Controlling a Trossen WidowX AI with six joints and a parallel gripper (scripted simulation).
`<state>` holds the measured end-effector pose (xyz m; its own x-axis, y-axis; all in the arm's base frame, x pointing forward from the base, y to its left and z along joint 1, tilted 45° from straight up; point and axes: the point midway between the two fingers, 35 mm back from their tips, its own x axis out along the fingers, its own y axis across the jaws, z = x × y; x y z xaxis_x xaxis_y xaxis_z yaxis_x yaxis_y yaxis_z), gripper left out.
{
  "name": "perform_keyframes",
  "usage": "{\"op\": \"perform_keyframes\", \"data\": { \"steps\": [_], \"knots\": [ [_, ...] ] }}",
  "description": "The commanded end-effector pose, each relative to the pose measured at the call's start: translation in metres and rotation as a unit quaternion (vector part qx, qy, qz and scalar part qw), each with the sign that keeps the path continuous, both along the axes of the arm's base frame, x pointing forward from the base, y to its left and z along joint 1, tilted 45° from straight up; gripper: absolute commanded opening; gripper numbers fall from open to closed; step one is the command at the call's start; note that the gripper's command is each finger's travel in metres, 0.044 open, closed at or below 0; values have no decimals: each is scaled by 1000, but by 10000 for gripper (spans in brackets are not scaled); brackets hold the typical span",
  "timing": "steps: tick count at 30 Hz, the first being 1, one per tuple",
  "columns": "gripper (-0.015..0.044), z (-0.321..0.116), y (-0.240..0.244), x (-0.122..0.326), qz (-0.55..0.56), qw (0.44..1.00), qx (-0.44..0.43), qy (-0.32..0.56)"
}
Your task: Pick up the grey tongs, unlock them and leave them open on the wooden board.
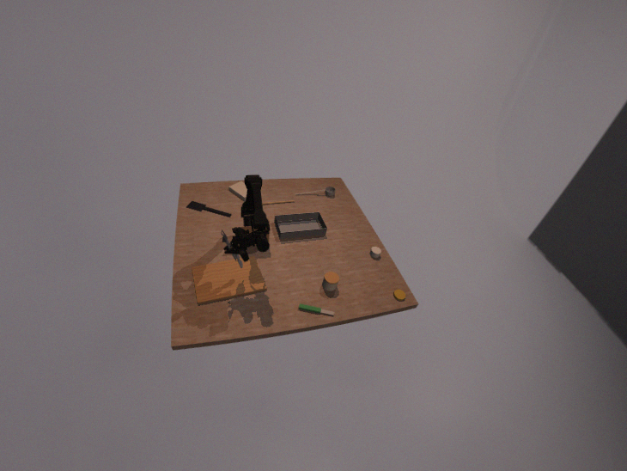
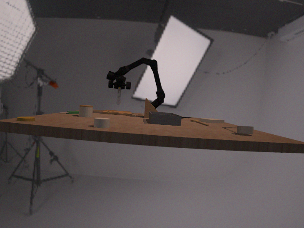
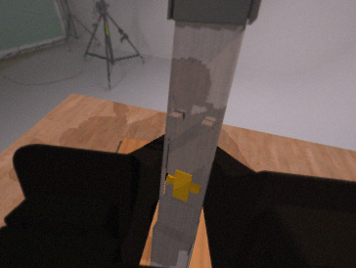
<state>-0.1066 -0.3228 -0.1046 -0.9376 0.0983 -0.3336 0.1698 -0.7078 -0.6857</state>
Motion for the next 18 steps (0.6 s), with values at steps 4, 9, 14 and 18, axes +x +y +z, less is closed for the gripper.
{"op": "perform_keyframes", "data": {
  "steps": [4, 9, 14, 18],
  "knots": [
    [-150, 1, -1, 0, 2, 1000, -4, 4],
    [-150, 1, -1, 0, 2, 1000, -4, 4],
    [-150, -2, 0, -3, -14, 1000, 4, -11],
    [-150, -9, 2, -11, -52, 997, 21, -48]
  ]
}}
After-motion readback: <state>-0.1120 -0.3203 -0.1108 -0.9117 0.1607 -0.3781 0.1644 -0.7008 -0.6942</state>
